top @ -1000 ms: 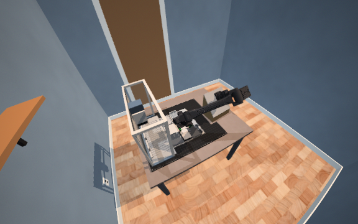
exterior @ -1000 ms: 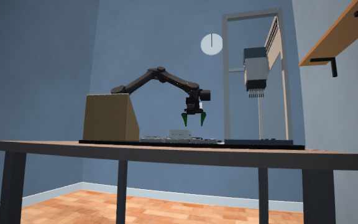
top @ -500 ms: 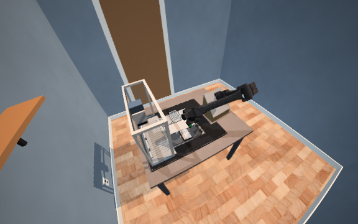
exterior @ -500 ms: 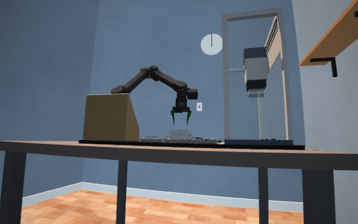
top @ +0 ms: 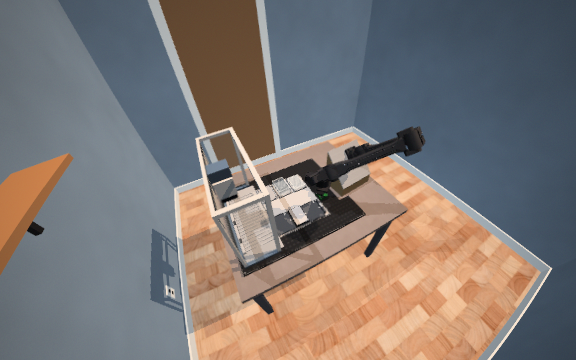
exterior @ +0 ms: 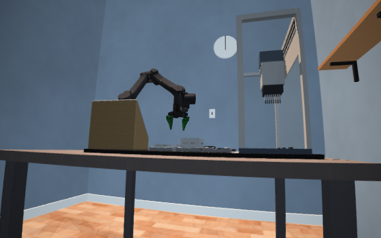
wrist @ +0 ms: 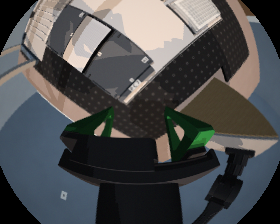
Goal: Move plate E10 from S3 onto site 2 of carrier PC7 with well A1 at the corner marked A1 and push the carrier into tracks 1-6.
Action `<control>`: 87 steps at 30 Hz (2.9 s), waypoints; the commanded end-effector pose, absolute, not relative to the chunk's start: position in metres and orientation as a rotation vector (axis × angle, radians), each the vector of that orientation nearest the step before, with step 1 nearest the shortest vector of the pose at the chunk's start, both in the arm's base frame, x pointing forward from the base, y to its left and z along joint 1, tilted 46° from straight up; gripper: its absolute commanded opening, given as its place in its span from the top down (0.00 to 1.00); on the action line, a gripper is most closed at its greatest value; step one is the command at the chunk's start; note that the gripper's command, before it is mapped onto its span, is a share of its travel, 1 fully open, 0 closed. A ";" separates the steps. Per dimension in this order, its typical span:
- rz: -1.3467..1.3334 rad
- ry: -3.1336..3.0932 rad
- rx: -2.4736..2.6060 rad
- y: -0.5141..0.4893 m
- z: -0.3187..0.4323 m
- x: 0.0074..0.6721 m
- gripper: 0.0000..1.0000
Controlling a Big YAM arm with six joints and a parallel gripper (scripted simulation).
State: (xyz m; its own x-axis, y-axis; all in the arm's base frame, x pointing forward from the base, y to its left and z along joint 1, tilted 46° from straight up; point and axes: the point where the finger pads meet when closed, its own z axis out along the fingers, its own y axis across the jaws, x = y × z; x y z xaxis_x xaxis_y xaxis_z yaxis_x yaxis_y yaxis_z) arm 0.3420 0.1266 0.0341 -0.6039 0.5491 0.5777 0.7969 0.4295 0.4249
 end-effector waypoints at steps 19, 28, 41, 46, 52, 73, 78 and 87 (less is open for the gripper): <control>-1.190 -2.792 -0.402 0.116 0.050 0.330 0.20; -1.223 -2.884 -0.116 0.122 0.049 0.328 0.20; -1.210 -2.857 -0.120 0.144 0.023 0.318 0.20; -1.206 -2.858 -0.120 0.154 0.013 0.318 0.20; -1.205 -2.858 -0.121 0.163 0.004 0.317 0.20; -1.224 -2.875 -0.121 0.188 -0.017 0.325 0.20; -1.206 -2.858 -0.121 0.196 -0.027 0.317 0.20; -1.205 -2.857 -0.122 0.200 -0.033 0.316 0.20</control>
State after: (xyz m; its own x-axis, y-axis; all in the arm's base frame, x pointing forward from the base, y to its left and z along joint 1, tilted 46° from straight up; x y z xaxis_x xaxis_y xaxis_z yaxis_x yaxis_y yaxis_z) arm 0.3179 0.1992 -0.0284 -0.9967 0.0520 0.0620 0.0807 0.6931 0.7163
